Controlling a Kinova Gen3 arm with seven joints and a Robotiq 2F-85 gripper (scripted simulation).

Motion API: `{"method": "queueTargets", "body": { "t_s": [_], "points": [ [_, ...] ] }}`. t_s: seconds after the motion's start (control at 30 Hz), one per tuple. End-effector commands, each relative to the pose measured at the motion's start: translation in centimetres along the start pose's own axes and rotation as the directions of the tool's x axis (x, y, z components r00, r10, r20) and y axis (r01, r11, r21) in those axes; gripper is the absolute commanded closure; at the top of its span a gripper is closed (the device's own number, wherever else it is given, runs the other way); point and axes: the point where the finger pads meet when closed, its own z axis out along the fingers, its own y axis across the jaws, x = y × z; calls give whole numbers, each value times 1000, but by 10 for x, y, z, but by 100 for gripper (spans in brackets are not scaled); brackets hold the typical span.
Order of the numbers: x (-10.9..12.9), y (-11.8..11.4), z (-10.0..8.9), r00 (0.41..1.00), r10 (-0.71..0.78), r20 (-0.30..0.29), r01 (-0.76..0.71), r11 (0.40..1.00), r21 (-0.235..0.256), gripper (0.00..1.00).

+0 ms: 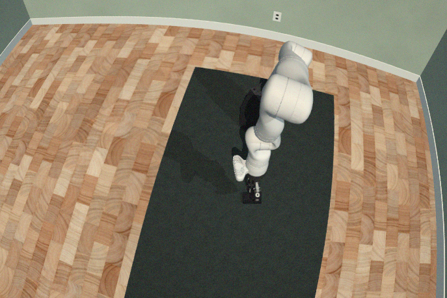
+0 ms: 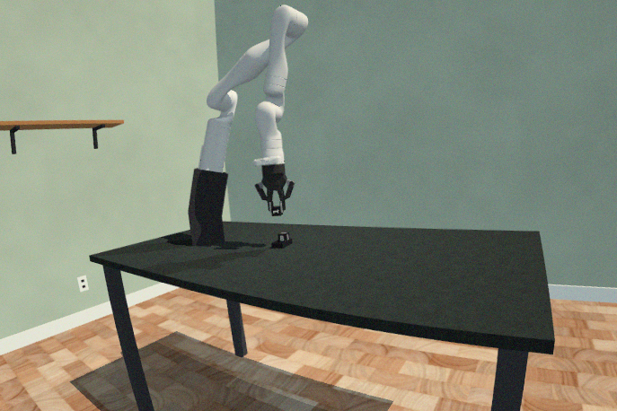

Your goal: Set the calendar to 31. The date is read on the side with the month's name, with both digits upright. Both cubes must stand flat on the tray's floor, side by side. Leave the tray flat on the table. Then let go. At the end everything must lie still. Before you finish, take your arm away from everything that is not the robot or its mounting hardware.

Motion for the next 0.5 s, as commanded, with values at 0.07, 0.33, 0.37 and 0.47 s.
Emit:
{"method": "queueTargets", "body": {
  "t_s": [0.07, 0.33, 0.37, 0.47],
  "points": [
    [-6, -1, 2, 993, -114, -4, 114, 993, -4, 74],
    [-10, -2, 6, 949, -314, -11, 314, 949, -8, 74],
    [-11, -3, 6, 936, -351, -12, 351, 936, -9, 74],
    [-15, -4, 8, 884, -467, -15, 467, 884, -13, 74]
  ]
}}
